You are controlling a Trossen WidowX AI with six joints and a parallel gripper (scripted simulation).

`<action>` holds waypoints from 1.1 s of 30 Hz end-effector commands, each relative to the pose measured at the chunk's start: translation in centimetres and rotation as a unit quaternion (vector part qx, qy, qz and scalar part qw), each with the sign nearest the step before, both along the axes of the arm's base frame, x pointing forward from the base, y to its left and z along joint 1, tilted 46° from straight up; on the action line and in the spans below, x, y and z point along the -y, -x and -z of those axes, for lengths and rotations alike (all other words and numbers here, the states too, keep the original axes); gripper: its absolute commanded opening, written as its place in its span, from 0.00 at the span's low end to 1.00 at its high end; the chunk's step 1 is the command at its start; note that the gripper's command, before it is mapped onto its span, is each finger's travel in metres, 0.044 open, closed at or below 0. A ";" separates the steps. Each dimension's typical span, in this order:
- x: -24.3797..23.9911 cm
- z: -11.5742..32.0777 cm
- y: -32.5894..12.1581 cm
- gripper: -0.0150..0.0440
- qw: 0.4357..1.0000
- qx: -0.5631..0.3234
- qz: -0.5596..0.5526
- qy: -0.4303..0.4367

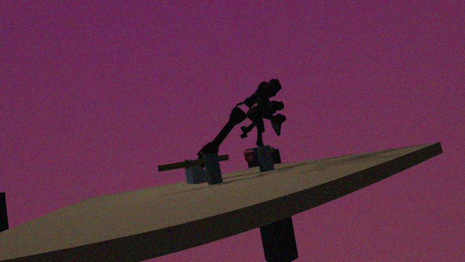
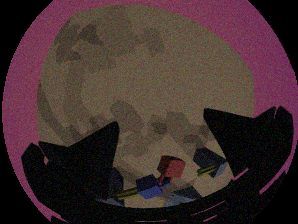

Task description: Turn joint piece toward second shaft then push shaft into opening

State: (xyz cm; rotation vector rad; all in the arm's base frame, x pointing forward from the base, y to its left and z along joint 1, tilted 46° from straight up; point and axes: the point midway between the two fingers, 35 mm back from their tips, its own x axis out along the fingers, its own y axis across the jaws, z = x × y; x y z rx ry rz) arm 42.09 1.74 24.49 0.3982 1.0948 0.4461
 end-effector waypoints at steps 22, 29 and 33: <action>3.1 9.4 2.6 1.00 0.955 -0.252 0.043 -0.150; 0.2 12.2 2.1 1.00 0.929 -0.328 0.061 -0.162; 0.2 12.2 2.1 1.00 0.929 -0.328 0.061 -0.162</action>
